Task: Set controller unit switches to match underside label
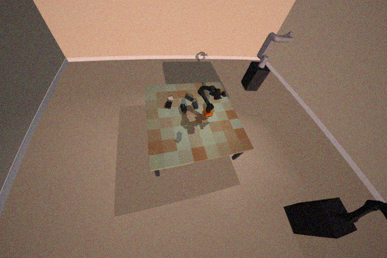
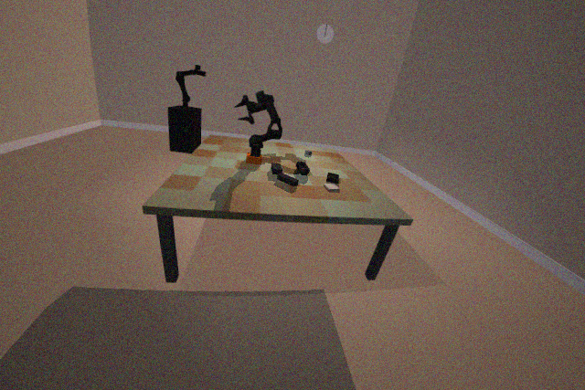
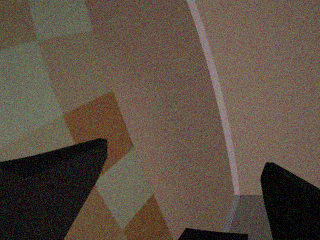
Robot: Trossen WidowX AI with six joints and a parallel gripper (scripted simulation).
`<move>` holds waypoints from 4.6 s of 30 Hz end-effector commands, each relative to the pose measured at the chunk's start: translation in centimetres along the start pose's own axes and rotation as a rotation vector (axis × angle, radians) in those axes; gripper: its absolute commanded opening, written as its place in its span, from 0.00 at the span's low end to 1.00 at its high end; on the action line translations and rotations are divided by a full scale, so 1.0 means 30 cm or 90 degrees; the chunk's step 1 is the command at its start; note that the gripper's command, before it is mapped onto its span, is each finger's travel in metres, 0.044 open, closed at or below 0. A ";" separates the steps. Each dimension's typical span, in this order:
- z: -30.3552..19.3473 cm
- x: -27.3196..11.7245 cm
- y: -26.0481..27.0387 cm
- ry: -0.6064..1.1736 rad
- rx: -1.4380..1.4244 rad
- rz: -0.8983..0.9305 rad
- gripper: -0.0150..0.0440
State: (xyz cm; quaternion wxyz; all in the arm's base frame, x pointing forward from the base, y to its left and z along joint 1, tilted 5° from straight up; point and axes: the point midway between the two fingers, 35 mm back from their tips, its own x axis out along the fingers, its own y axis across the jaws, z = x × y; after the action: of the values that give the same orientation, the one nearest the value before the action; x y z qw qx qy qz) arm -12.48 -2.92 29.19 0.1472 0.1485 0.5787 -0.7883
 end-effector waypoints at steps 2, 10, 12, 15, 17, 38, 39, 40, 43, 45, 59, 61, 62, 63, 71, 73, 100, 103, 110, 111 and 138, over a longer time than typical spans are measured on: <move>0.000 0.000 0.000 0.000 0.000 0.000 0.84; -0.124 0.007 -0.074 0.097 0.094 0.008 0.49; -0.193 0.001 -0.105 0.144 0.143 0.011 0.40; -0.302 -0.022 -0.139 0.221 0.197 0.013 0.26; -0.378 -0.048 -0.153 0.274 0.228 0.016 0.25; -0.904 -0.585 -0.030 0.656 0.609 0.003 0.25; -0.919 -0.624 -0.008 0.672 0.633 0.001 0.25; -0.932 -0.664 0.016 0.688 0.657 -0.002 0.25; -0.957 -0.784 0.098 0.732 0.730 -0.010 0.25; -0.950 -0.815 0.159 0.733 0.772 -0.031 0.25; -0.826 -1.231 0.615 0.832 1.064 -0.084 0.25; -0.775 -1.282 0.704 0.841 1.114 -0.095 0.25; -0.746 -1.305 0.749 0.844 1.138 -0.102 0.25; -0.716 -1.325 0.795 0.847 1.163 -0.109 0.25; -0.439 -1.385 1.123 0.857 1.351 -0.171 0.25; -0.373 -1.386 1.195 0.849 1.386 -0.186 0.25; -0.087 -1.309 1.483 0.809 1.524 -0.264 0.25; -0.099 -1.306 1.457 0.844 1.511 -0.259 0.25; -0.137 -1.275 1.392 0.928 1.474 -0.248 0.25; -0.143 -1.268 1.383 0.940 1.468 -0.247 0.25; -0.326 -0.916 1.241 1.208 1.288 -0.221 0.25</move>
State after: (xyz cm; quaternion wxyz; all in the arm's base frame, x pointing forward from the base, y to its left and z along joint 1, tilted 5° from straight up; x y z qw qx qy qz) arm 28.56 -2.81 5.28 -0.5585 0.5822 -0.3530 -0.4739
